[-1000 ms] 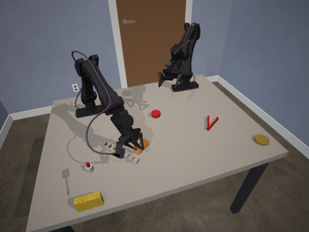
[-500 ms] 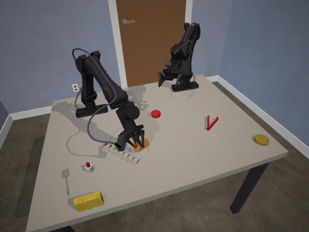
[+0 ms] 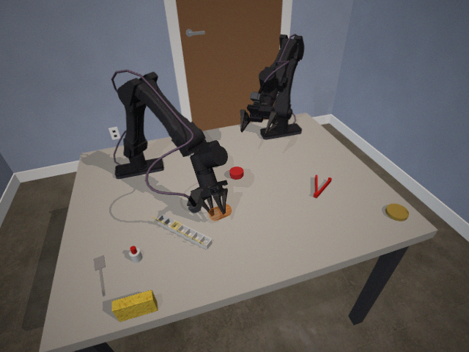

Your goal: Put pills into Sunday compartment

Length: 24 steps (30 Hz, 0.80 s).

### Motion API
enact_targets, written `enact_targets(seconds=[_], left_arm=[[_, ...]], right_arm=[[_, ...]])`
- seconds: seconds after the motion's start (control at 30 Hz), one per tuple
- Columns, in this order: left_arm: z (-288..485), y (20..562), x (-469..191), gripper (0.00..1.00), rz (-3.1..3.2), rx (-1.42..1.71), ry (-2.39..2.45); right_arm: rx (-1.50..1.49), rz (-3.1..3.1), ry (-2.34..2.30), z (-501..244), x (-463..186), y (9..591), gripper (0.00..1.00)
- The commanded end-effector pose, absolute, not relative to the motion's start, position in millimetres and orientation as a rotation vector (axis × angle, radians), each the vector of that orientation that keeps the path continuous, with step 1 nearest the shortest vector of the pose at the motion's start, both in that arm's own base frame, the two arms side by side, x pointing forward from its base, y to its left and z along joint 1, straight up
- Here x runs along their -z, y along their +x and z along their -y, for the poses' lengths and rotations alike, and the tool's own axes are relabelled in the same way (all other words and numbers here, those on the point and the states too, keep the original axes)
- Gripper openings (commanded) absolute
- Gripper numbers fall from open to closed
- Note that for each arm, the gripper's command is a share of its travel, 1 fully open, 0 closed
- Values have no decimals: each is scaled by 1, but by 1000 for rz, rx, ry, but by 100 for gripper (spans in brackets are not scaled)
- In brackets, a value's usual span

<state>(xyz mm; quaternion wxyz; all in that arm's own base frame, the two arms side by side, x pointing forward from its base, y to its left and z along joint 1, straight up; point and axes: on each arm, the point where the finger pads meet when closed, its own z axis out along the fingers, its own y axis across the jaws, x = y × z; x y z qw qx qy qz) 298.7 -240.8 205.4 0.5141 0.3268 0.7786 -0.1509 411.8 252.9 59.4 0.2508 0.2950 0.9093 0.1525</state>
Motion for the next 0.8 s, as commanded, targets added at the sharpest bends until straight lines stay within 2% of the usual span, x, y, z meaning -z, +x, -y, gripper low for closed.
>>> enact_targets(seconds=[0.0, 0.77], left_arm=[[243, 300, -218, 100, -1833, 373, 768], [237, 294, -215, 100, -1874, 369, 787]], right_arm=[[-417, -2370, 769, -260, -82, 415, 36], [-377, -2362, 819, -257, -86, 411, 36]])
